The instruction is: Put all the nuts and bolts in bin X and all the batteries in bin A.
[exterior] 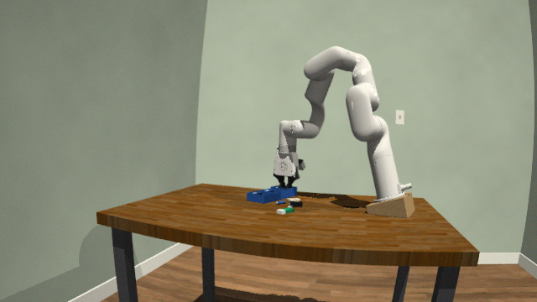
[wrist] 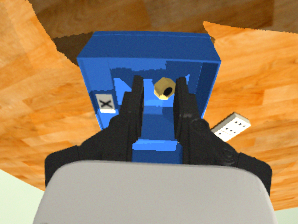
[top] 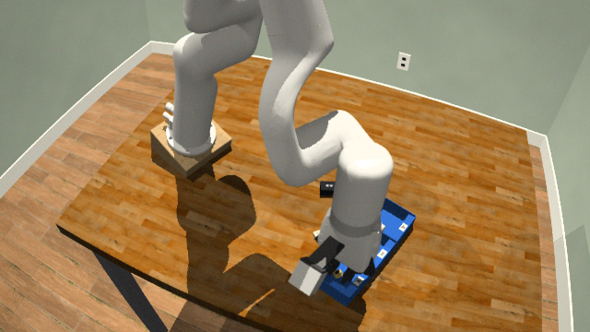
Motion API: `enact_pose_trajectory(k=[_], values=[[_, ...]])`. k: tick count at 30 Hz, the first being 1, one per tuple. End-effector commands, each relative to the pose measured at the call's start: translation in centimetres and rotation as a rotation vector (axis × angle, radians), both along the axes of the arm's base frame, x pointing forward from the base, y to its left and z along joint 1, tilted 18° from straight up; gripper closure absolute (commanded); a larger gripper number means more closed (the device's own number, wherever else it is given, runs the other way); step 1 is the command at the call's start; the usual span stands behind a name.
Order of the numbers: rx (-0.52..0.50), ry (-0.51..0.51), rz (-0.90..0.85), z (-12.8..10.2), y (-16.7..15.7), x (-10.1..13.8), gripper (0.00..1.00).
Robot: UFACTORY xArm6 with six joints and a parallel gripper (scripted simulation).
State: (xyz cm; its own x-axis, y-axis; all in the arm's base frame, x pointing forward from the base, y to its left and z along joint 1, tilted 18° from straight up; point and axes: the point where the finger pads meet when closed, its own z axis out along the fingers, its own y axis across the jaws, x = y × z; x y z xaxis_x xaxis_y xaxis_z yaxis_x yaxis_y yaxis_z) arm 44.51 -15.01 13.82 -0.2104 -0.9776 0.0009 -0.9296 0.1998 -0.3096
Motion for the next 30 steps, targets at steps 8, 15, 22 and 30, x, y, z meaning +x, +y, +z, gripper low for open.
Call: enact_pose_trajectory(k=[8,15,22,30], values=[[-0.001,-0.003,0.0,0.2,0.0,0.1,0.7],[-0.001,-0.003,0.0,0.4,0.0,0.0,0.7],[-0.001,-0.004,0.0,1.0,0.0,-0.2,0.7],[-0.001,-0.004,0.0,2.1,0.1,-0.5,0.7]])
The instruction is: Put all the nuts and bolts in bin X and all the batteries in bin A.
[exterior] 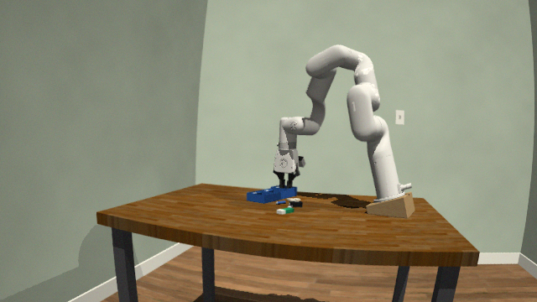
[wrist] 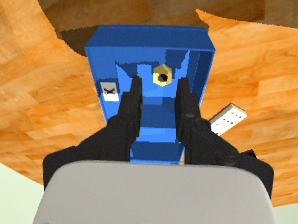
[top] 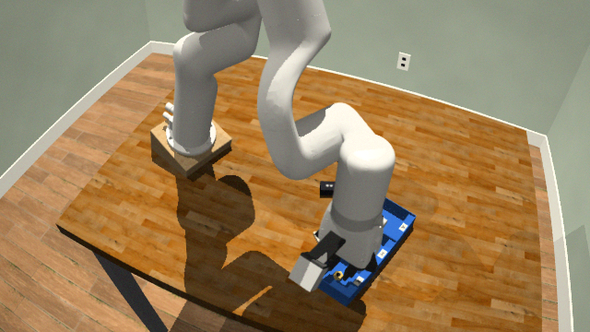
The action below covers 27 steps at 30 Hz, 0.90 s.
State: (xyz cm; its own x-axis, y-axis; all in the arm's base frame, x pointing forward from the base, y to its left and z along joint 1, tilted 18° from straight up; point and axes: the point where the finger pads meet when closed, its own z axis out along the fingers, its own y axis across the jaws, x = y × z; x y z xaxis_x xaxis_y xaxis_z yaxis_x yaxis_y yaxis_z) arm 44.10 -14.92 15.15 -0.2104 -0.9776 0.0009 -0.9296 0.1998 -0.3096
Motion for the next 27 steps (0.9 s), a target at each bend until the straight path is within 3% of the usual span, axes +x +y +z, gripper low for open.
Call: enact_pose_trajectory(k=[1,8,12,24,25,27], values=[[-0.001,-0.004,0.0,0.9,0.0,-0.1,0.7],[-0.001,-0.004,0.0,1.5,0.1,-0.3,0.7],[-0.001,-0.004,0.0,3.1,0.2,-0.8,0.7],[-0.001,-0.004,0.0,3.1,0.2,-0.8,0.7],[0.014,-0.007,-0.048,3.0,1.0,-1.0,0.77],[0.045,-0.014,-0.143,2.8,2.6,-1.4,0.77]])
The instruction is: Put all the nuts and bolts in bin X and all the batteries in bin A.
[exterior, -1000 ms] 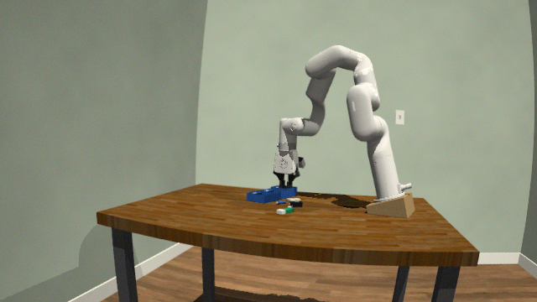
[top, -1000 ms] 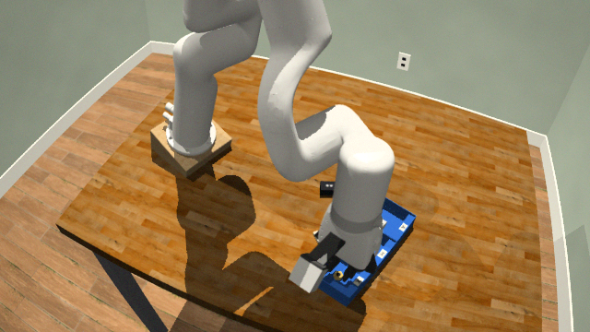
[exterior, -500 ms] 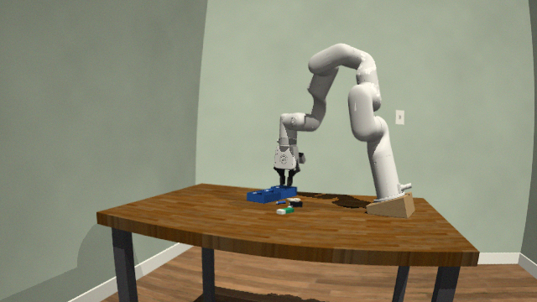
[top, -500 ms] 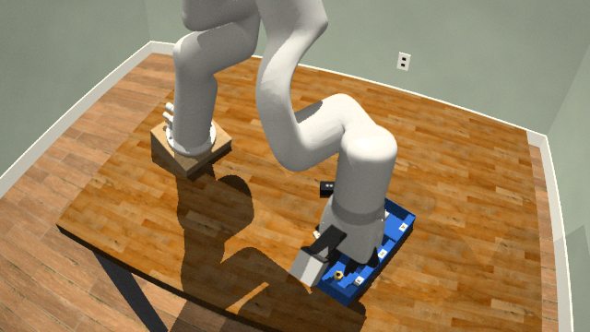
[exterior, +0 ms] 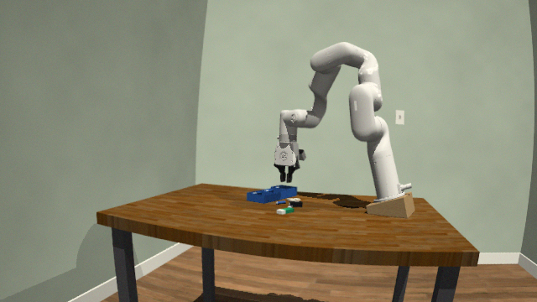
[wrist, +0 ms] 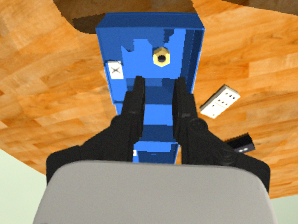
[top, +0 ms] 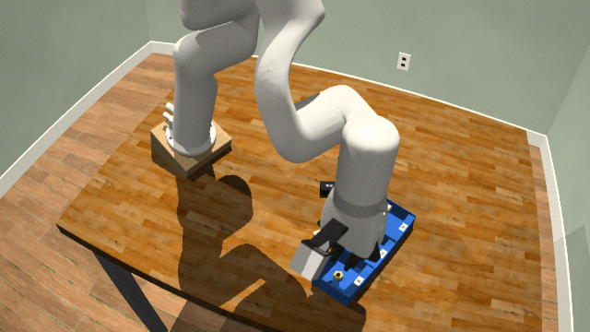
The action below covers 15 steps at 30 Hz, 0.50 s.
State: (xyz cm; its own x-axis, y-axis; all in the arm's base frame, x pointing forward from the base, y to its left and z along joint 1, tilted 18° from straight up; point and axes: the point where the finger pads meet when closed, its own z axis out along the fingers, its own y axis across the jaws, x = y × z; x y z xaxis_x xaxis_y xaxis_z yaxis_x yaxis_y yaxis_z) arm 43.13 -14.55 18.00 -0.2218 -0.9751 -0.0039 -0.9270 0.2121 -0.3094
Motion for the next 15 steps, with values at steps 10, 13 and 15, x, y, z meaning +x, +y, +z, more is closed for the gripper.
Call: enact_pose_trajectory(k=[10,13,15], values=[[0.078,-0.021,-0.249,-0.7,9.7,-2.3,0.77],[0.079,-0.021,-0.249,-0.8,11.1,-2.6,0.77],[0.079,-0.021,-0.249,-0.9,12.7,-3.0,0.77]])
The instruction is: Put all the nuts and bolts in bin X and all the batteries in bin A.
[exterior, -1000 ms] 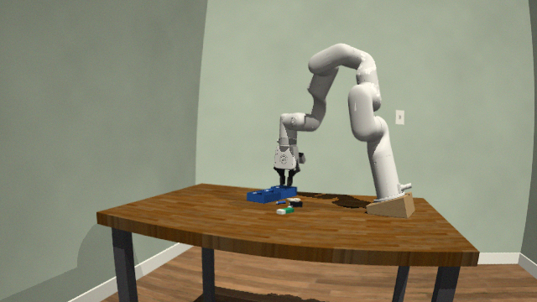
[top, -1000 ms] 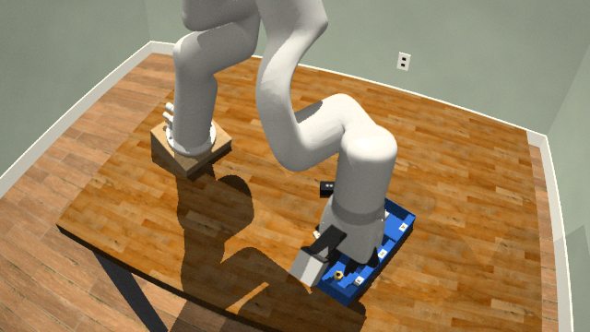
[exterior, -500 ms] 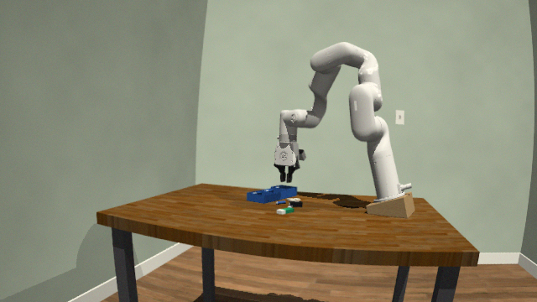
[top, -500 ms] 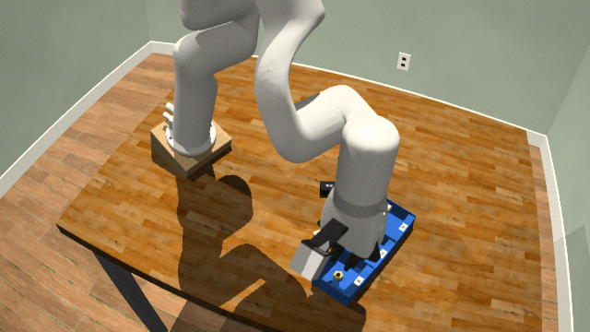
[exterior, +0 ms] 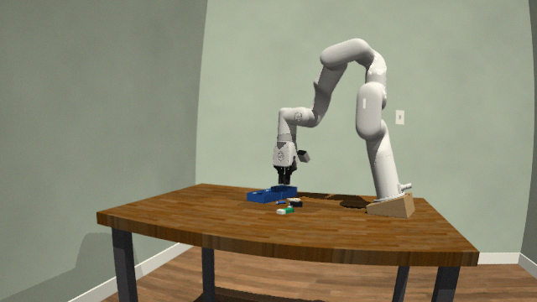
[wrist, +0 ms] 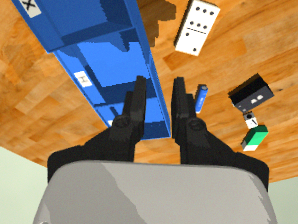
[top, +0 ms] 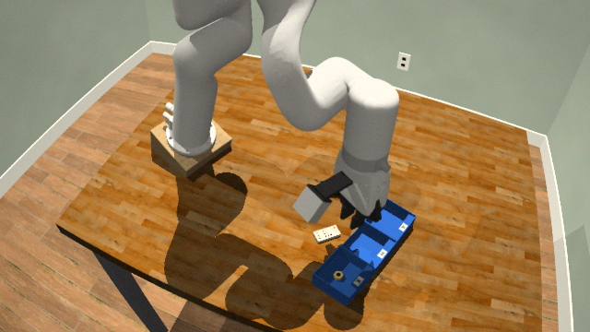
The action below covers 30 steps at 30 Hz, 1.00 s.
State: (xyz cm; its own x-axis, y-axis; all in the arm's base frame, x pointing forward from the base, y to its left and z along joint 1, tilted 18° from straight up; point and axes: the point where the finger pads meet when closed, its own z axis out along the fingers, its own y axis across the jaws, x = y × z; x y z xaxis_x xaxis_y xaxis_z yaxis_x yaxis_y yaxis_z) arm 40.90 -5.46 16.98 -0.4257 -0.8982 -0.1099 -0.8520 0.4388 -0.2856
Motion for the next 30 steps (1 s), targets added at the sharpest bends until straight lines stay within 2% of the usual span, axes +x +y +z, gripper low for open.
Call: enact_pose_trajectory(k=[1,11,30], values=[[-0.03,-0.003,-0.032,0.0,4.5,-1.0,0.77],[-0.029,-0.003,-0.032,-0.6,10.7,-2.4,0.77],[-0.029,-0.003,-0.032,-0.4,9.1,-2.1,0.77]])
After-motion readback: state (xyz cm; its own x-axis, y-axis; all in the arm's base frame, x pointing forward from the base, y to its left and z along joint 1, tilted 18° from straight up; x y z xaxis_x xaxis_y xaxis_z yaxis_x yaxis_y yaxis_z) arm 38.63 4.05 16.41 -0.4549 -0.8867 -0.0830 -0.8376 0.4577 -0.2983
